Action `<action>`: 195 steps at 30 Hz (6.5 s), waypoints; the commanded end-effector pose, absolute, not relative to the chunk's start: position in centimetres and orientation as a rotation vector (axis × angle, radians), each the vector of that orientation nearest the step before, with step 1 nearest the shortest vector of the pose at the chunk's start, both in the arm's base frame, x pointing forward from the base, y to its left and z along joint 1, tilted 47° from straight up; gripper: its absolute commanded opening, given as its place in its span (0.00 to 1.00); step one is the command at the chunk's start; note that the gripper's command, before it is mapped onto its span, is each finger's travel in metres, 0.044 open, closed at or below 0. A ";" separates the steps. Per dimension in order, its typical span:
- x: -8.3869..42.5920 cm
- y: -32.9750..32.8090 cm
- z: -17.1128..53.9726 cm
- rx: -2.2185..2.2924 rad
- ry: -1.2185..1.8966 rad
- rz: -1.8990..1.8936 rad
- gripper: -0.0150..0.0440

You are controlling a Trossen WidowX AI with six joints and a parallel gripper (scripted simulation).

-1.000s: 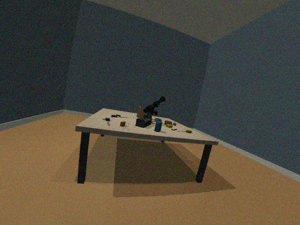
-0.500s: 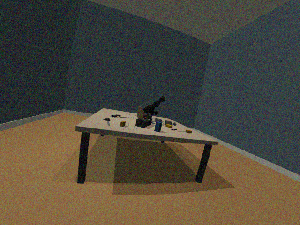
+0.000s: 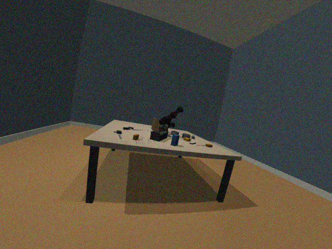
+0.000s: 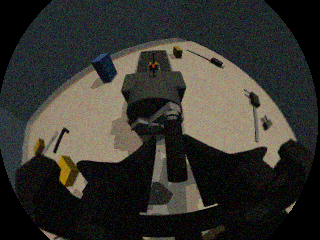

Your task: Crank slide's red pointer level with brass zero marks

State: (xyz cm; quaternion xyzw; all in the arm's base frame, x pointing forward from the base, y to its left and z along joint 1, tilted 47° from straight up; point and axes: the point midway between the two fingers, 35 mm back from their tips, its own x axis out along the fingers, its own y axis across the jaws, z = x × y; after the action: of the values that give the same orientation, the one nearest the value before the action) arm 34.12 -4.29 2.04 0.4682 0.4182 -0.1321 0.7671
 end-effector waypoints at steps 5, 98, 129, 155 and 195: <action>34.1 -4.3 2.1 1.016 0.907 -0.287 0.88; 42.8 -18.7 2.6 0.805 0.822 0.148 1.00; 34.5 -13.3 9.4 0.988 0.892 -0.226 1.00; 33.6 -8.8 6.1 1.014 0.889 -0.277 1.00; 34.0 -4.7 2.3 1.017 0.887 -0.276 0.82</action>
State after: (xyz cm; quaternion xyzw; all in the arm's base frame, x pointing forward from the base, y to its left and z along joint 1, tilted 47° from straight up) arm 34.19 -4.71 2.57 0.4668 0.4089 -0.1219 0.7746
